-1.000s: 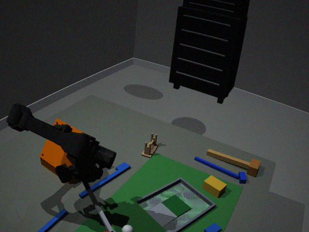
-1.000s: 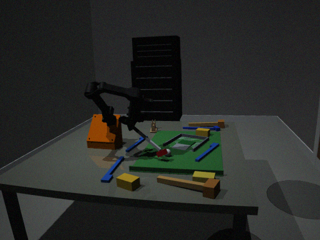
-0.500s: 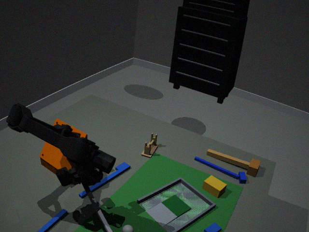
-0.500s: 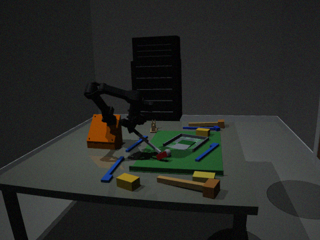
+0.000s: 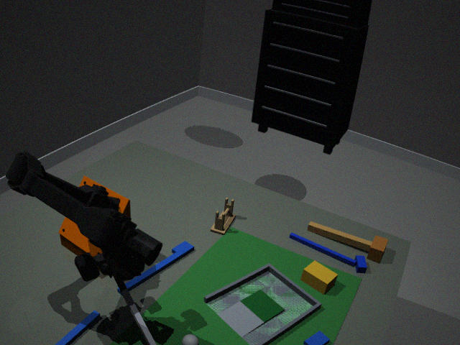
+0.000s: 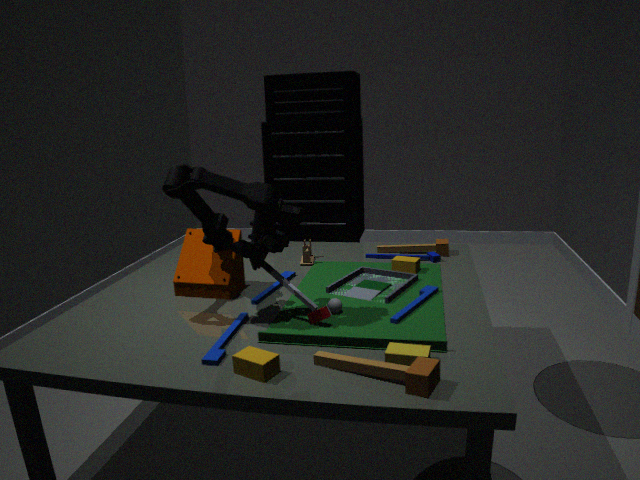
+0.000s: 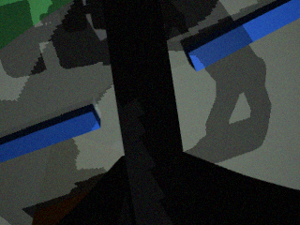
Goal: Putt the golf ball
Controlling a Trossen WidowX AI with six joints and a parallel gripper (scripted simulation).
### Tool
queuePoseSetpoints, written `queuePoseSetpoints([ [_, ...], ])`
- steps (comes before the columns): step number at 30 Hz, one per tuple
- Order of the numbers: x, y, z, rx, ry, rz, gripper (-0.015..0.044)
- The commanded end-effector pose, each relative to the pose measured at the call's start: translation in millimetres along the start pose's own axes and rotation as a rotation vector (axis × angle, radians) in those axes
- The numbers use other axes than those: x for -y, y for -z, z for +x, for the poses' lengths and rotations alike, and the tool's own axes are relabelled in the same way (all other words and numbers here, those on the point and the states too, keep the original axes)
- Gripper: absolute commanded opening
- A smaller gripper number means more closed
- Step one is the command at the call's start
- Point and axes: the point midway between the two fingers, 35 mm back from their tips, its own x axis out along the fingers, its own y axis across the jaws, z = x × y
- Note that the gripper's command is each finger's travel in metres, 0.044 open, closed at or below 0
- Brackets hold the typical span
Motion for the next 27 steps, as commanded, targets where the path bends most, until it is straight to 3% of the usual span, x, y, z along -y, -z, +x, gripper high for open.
queuePoseSetpoints([
  [1,7,-1,-1,0.008,0.006,-0.005,0.0000],
  [7,-5,-2,0,0.003,-0.002,0.002,0.0000],
  [17,-129,0,0,0.007,0.000,-0.006,0.0000],
  [27,-133,6,-25,0.006,-0.003,-0.007,0.0000],
])
